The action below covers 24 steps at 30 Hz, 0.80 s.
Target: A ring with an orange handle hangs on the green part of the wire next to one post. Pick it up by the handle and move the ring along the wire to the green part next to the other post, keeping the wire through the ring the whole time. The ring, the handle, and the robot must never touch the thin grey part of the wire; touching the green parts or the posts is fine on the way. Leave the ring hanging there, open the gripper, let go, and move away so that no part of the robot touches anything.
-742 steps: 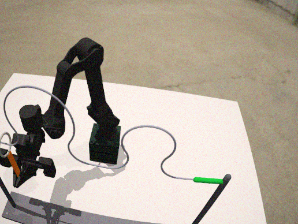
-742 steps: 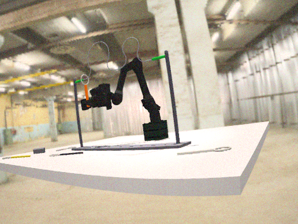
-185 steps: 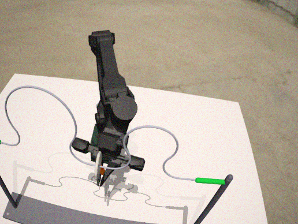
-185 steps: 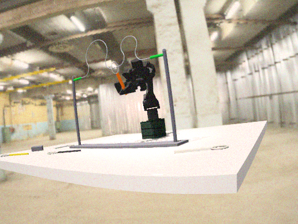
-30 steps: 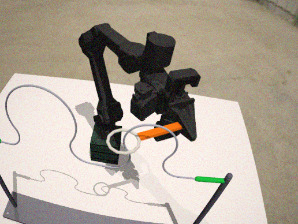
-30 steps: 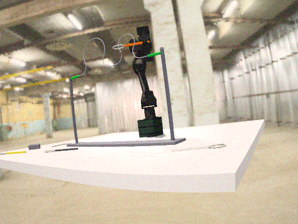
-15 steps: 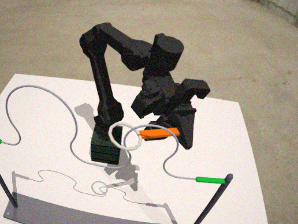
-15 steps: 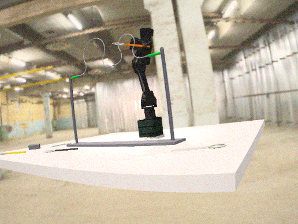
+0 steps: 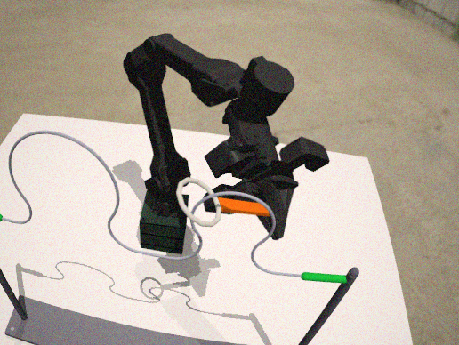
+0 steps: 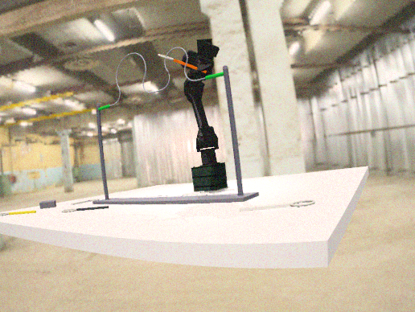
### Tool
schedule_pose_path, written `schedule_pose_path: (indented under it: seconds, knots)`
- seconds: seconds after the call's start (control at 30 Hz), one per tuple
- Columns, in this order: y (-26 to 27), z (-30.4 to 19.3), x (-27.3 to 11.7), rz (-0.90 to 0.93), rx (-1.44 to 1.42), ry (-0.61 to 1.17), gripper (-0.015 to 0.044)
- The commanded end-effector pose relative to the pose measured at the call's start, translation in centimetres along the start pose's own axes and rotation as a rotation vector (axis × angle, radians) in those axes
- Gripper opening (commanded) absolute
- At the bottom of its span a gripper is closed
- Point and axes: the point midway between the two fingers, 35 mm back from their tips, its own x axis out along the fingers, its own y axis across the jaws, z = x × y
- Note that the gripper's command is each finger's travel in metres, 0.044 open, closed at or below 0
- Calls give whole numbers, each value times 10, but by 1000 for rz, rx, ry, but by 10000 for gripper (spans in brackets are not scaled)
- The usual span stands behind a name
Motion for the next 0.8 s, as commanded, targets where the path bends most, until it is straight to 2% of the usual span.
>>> schedule_pose_path:
  seconds: [0.0, 0.77]
  knots:
    - [-4, 1, 2, -40, -77, -11, -150]
    - [-34, 9, 1, -279, -500, -65, -150]
